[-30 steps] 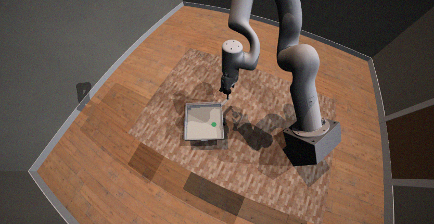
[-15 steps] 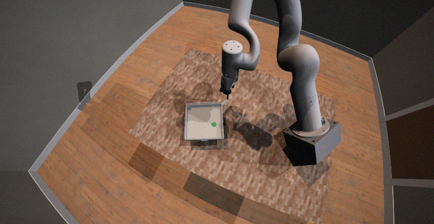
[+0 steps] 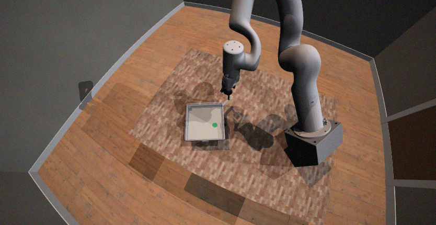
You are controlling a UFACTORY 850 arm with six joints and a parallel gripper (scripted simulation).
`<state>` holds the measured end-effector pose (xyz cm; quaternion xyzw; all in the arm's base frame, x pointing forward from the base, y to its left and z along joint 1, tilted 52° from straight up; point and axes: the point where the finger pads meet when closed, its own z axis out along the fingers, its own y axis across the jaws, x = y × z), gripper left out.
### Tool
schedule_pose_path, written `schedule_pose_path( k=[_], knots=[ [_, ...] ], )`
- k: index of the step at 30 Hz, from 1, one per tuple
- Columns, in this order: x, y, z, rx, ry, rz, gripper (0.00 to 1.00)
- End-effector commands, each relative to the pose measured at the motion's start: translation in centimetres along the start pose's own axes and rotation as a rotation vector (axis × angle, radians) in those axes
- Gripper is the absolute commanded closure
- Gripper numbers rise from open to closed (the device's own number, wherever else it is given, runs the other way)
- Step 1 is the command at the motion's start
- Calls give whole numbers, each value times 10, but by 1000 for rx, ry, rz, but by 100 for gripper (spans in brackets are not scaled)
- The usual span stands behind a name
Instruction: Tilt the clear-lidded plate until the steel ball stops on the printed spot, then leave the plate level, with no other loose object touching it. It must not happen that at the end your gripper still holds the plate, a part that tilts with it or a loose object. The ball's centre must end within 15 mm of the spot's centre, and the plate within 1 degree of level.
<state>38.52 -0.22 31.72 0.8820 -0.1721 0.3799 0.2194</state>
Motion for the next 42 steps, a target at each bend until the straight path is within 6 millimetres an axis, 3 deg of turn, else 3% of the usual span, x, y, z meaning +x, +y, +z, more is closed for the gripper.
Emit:
schedule_pose_path(
  k=[1, 22, 42],
  knots=[
    [0, 0, 0, 0, 0, 0, 39],
    [0, 0, 5, 0, 1, 0, 39],
    [0, 0, 23, 0, 1, 0, 39]
  ],
)
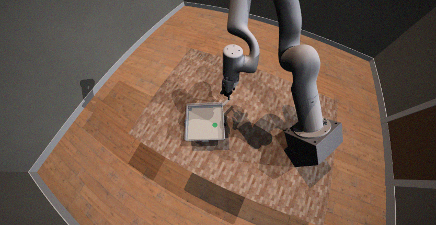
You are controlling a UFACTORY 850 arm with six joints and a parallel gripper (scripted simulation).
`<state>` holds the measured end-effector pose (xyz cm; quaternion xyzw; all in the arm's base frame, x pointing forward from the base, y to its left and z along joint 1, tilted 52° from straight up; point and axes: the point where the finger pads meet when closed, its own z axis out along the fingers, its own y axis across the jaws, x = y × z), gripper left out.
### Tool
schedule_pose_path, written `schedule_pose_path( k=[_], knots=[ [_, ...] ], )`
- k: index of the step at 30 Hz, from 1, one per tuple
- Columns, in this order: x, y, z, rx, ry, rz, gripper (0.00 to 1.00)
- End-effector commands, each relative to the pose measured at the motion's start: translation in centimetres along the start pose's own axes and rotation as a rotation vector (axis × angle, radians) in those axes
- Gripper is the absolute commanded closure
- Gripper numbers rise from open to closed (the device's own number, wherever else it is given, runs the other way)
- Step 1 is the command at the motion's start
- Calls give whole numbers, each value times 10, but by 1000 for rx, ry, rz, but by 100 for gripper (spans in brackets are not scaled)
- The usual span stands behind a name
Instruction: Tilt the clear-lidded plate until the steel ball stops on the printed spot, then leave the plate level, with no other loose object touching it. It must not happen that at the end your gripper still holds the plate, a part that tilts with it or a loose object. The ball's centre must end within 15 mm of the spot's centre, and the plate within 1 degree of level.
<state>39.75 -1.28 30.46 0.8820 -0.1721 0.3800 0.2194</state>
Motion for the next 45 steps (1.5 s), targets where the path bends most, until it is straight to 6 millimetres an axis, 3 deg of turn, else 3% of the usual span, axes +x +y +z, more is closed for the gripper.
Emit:
schedule_pose_path(
  k=[1, 38, 39, 45],
  knots=[
    [0, 0, 3, 0, 1, 0, 39],
    [0, 0, 14, 0, 0, 0, 39],
    [0, 0, 14, 0, 0, 0, 100],
    [0, 0, 14, 0, 0, 0, 100]
  ],
)
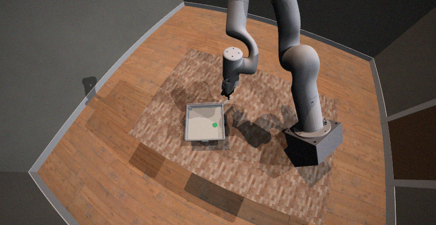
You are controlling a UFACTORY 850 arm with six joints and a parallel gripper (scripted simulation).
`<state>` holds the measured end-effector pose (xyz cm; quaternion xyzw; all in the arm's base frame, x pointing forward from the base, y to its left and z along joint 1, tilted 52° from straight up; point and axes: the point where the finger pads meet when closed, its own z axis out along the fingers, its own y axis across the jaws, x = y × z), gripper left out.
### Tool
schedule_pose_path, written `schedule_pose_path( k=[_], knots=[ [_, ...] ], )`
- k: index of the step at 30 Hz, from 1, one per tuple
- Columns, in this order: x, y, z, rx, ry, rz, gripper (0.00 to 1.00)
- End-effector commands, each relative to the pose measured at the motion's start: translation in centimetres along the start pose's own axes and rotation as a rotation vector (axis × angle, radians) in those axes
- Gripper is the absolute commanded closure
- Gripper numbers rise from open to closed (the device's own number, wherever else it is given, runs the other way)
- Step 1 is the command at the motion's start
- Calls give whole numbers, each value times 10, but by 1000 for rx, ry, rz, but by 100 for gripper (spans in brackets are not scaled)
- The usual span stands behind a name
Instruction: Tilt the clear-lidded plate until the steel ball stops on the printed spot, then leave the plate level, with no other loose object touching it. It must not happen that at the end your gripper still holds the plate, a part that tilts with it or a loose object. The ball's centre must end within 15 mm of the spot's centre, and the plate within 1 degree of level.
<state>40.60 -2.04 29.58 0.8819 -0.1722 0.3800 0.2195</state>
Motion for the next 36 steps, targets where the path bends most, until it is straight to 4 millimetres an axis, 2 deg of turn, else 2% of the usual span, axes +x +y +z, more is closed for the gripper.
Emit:
schedule_pose_path(
  k=[1, 27, 36],
  knots=[
    [0, 0, 0, 1, 0, 0, 100],
    [0, 0, 0, 1, 0, 0, 100],
    [-5, 0, 0, 1, 0, 0, 100]
  ],
)
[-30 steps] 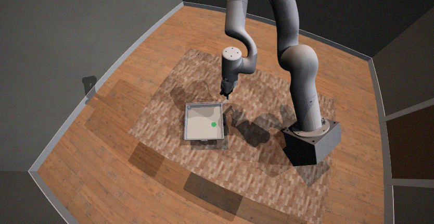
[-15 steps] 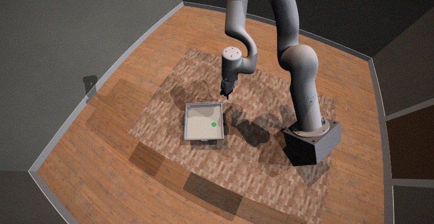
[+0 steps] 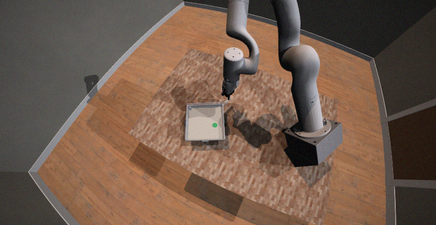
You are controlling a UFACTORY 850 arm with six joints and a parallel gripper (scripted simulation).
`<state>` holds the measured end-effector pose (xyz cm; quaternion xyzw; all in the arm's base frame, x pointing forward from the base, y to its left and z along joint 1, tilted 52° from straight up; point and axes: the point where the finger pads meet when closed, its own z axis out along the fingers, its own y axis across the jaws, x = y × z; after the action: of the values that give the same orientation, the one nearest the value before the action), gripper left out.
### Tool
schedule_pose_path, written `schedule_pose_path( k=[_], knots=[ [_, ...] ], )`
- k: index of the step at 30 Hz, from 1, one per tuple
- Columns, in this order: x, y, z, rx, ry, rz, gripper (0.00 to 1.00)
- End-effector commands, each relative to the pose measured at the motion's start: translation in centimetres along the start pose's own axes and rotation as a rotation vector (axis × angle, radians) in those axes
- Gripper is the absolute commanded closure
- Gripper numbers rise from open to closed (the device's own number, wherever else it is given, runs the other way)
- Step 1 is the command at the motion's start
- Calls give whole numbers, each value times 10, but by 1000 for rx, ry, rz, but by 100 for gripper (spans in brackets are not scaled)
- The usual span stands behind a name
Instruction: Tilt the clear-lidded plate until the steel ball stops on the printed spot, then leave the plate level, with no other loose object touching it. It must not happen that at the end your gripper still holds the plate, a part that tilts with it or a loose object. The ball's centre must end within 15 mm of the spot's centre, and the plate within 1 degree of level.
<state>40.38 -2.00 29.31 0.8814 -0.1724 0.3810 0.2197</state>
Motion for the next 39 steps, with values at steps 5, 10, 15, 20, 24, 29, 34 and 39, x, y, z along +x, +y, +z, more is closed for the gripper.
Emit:
schedule_pose_path(
  k=[5, 10, 15, 20, 24, 29, 34, 39],
  knots=[
    [-1, 0, 0, 1, -2, 0, 100],
    [1, 0, 0, 1, -2, 0, 100],
    [2, 0, 0, 1, -2, 0, 100],
    [2, 0, 0, 1, -2, 0, 100],
    [1, 0, 0, 1, -2, 0, 100],
    [0, 0, 0, 1, -2, 0, 100],
    [0, 0, 0, 1, -2, 0, 100],
    [-1, 0, 0, 1, -2, 0, 100]
  ],
)
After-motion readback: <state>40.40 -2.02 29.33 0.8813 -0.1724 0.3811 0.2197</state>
